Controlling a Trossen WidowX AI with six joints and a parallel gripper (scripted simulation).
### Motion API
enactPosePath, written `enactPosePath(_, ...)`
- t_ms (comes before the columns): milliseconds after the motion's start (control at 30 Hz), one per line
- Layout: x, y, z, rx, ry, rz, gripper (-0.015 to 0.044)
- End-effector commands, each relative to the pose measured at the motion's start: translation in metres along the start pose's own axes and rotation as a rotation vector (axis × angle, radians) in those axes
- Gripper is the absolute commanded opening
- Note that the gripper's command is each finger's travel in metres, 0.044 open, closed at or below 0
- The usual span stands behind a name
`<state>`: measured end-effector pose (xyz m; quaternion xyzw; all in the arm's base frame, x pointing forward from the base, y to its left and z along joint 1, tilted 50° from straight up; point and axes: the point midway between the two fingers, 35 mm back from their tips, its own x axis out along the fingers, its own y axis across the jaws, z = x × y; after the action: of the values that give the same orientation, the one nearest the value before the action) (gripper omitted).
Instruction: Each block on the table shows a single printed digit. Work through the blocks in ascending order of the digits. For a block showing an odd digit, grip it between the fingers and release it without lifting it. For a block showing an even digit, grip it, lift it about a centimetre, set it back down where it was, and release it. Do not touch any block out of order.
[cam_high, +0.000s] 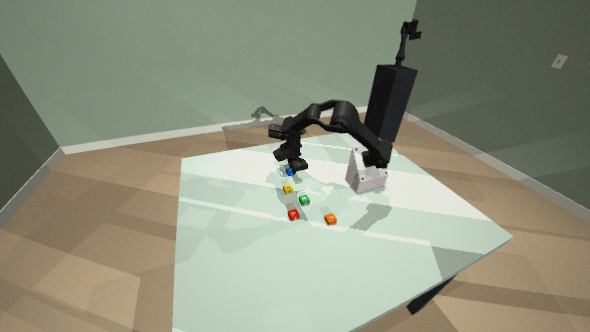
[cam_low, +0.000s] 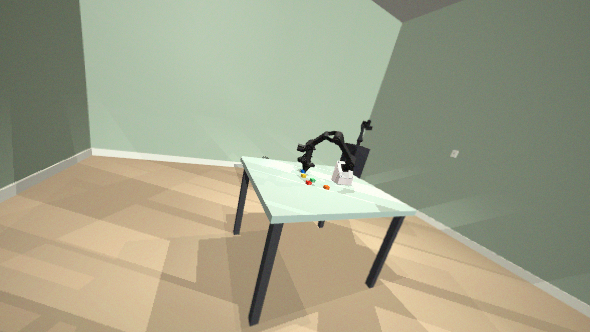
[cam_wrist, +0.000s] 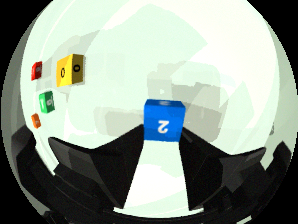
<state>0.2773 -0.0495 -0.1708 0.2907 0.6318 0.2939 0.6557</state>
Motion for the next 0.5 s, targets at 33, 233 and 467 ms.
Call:
enactPosePath(33,0.000,0.000,0.000,0.005,-0.002,0.001,0.0120)
enactPosePath(233,0.000,0.000,0.000,0.005,-0.002,0.001,0.0120)
enactPosePath(467,-0.011,0.000,0.000,0.005,-0.002,0.000,0.0120)
